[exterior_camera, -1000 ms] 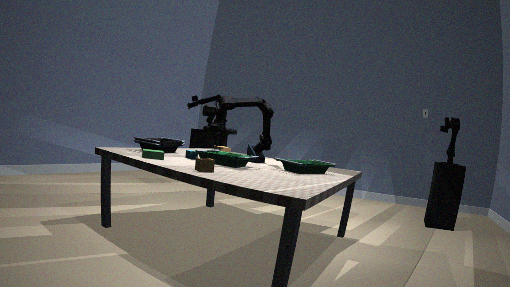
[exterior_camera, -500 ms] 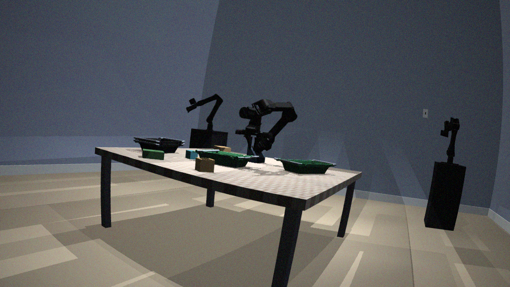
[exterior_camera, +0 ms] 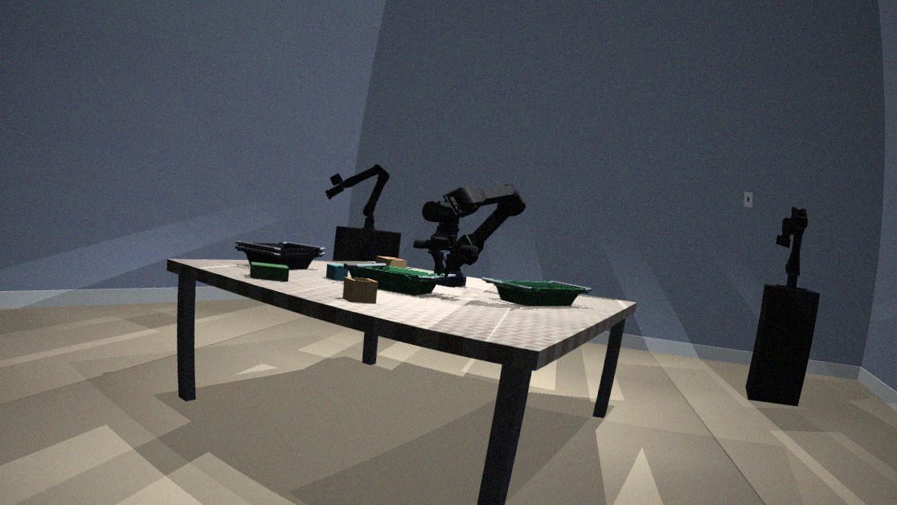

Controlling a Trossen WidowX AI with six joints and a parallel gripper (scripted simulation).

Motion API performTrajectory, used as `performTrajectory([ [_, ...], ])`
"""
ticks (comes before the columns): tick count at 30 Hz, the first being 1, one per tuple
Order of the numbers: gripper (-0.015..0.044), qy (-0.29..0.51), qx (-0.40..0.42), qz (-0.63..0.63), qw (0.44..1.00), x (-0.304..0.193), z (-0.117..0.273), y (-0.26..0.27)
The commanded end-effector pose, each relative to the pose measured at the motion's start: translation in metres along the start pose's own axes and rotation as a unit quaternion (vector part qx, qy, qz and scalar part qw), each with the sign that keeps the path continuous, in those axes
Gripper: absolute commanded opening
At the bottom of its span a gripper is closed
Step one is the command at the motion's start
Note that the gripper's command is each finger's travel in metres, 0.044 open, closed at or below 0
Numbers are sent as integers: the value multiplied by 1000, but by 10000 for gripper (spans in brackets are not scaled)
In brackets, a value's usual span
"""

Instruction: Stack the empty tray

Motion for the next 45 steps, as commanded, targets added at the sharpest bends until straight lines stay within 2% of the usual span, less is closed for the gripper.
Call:
performTrajectory([
  [1, 90, -1, 3, 0, 1000, -1, -16, 1],
  [8, 90, -1, 4, 0, 1000, -2, -25, 1],
  [17, 90, -1, 3, 0, 1000, 2, 1, -14],
  [30, 90, -1, 2, 0, 1000, 7, 9, -36],
  [45, 90, -1, 2, 0, 1000, 16, -13, -72],
])
Point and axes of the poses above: the point midway between the two fingers, 35 mm back from their tips, its own z axis back along the fingers, its own y axis across the jaws, x = y × z, the point moved 9 cm from there along z, back along the fingers, and after that the axes turned 14 degrees about -z, right-handed, at the moved point
